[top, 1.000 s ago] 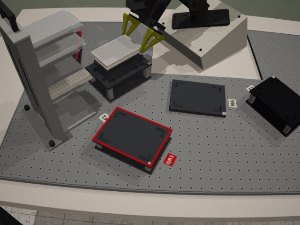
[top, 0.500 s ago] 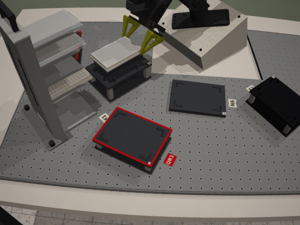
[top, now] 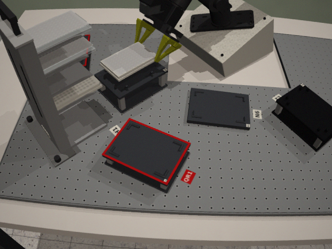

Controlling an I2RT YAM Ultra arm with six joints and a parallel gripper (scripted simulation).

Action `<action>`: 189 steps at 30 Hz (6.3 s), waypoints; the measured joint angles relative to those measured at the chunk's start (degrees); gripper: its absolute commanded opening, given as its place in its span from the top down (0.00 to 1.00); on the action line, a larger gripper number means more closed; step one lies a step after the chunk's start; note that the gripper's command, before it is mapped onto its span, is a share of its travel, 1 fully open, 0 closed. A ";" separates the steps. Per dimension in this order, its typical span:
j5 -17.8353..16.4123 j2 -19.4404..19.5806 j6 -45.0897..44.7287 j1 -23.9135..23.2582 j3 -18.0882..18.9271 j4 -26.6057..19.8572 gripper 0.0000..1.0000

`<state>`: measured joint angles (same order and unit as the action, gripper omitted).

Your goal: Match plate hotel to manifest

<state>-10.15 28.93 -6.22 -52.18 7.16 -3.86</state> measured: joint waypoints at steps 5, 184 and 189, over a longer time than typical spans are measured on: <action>0.07 0.81 0.04 0.00 -0.48 1.05 0.15; 6.01 28.02 0.11 5.57 36.68 -28.92 0.00; 7.52 36.20 0.52 6.45 45.55 -35.74 0.00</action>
<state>-2.63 65.12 -5.69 -45.74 52.71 -39.59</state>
